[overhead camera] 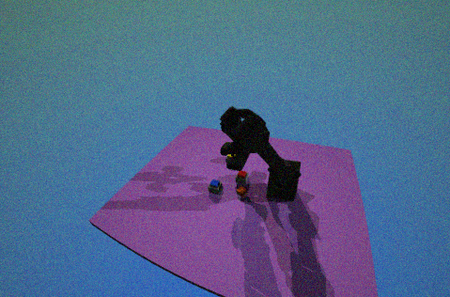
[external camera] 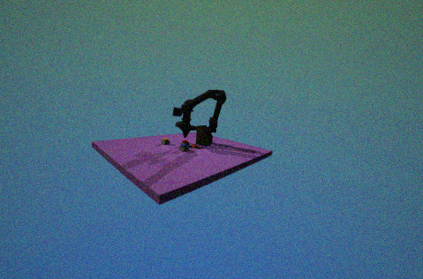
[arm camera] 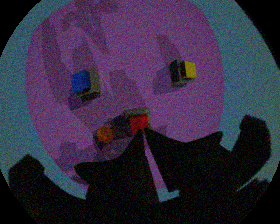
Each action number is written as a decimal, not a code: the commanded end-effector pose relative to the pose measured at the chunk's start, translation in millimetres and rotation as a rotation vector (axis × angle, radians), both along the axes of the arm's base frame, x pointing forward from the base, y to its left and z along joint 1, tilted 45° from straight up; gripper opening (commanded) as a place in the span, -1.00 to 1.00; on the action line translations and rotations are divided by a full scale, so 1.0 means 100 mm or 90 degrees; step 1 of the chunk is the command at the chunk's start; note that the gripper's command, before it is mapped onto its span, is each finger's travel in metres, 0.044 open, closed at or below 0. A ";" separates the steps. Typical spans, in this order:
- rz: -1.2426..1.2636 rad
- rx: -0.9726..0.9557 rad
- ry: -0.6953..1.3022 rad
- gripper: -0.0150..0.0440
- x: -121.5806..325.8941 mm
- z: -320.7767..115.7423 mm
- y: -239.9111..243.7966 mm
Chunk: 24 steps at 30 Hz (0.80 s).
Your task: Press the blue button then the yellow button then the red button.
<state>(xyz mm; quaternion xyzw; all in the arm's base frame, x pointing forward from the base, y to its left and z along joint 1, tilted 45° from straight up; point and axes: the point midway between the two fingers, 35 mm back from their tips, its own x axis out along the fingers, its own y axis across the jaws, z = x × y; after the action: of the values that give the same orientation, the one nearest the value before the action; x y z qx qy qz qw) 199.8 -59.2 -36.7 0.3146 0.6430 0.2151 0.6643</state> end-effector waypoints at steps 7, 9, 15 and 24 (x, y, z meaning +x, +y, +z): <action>-0.001 0.006 0.004 -0.42 0.00 -0.13 0.15; -0.001 0.006 0.004 -0.42 0.00 -0.15 0.17; -0.001 0.007 0.004 -0.42 0.00 -0.21 0.23; -0.001 0.007 0.004 -0.42 0.00 -0.21 0.24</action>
<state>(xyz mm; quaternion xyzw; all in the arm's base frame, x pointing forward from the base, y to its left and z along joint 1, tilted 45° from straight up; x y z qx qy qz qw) 201.5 -38.2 -57.2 0.3155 0.6427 0.2163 0.6638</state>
